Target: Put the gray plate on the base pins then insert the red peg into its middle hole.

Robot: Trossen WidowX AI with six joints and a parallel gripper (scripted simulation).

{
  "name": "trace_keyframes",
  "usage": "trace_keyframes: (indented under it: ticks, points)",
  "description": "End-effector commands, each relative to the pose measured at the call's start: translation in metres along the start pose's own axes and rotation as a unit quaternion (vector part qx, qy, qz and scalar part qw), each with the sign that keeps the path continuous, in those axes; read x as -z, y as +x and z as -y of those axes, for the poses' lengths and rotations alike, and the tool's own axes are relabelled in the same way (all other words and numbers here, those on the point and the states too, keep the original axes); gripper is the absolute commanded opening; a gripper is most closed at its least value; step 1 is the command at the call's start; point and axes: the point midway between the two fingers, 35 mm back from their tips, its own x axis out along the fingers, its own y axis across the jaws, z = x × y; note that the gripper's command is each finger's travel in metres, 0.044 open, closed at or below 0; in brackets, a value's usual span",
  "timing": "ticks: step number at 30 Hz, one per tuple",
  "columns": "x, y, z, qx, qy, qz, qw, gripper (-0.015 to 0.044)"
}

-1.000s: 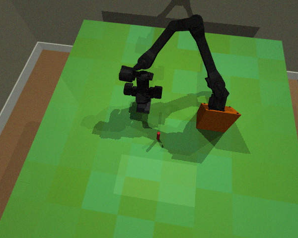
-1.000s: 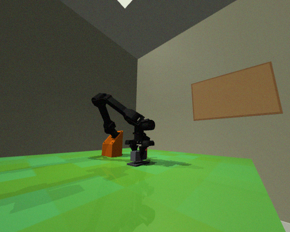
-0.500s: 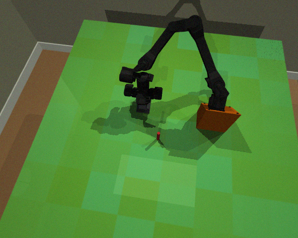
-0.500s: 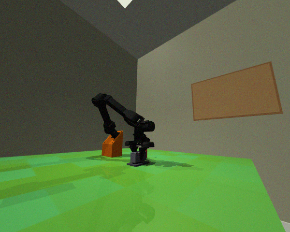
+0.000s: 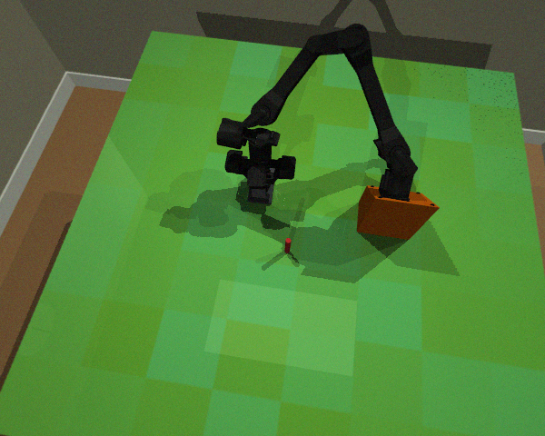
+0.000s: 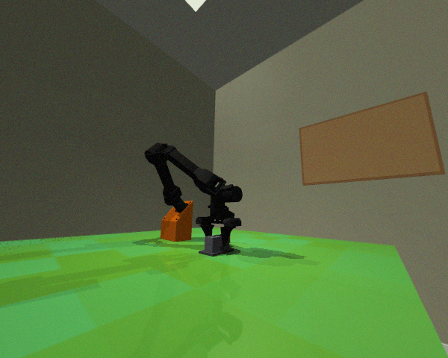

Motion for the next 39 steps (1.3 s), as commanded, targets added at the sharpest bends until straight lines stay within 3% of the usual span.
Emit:
trace_keyframes:
  ticks: [1,7,14,21,30,39]
  points:
    - [0.0,0.0,0.0,0.0,0.001,0.0,1.0,0.042]
    - [-0.001,-0.015,0.003,0.001,0.004,0.002,1.0,0.044]
    - [-0.001,-0.111,0.002,-0.002,0.0,0.003,1.0,0.044]
    - [-0.008,-0.118,0.003,-0.003,0.004,0.003,1.0,0.044]
    - [-0.064,-0.124,-0.01,-0.004,0.329,0.014,0.944,0.044]
    - [-0.119,-0.127,-0.034,-0.013,0.641,0.016,0.768,0.044]
